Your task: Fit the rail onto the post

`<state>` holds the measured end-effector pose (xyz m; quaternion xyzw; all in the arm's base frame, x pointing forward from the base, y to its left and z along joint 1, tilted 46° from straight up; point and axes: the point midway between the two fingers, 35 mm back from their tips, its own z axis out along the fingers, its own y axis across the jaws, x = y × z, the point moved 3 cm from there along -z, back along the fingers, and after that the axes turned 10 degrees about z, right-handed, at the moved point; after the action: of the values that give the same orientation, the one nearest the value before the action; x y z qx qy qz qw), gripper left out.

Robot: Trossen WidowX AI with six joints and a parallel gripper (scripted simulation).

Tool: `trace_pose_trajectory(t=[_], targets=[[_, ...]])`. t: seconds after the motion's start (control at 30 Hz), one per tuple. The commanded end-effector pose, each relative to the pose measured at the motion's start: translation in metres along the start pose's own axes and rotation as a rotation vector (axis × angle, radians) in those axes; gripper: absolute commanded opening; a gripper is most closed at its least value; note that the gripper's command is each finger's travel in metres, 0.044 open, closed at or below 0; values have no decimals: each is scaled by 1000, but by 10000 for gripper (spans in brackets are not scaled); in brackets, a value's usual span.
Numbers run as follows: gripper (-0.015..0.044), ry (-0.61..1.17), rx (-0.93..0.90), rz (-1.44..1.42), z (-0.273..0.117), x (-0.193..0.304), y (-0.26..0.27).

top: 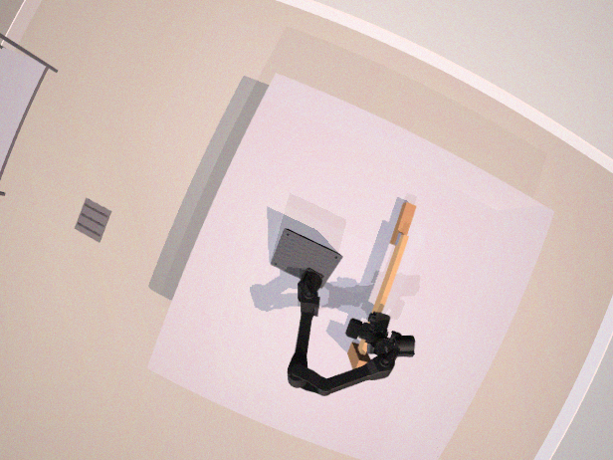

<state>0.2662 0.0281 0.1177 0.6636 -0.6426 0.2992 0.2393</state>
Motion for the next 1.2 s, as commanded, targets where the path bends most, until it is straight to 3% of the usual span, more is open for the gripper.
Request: trace_pose_trajectory(t=[0.0,0.17,0.73,0.97,1.17], targets=[[0,5,3,-5,-1,3,-1],[0,5,3,-5,-1,3,-1],[440,-3,-1,-1,0,0,0],[440,-3,-1,-2,-2,-2,0],[440,3,2,-5,-30,-31,6]])
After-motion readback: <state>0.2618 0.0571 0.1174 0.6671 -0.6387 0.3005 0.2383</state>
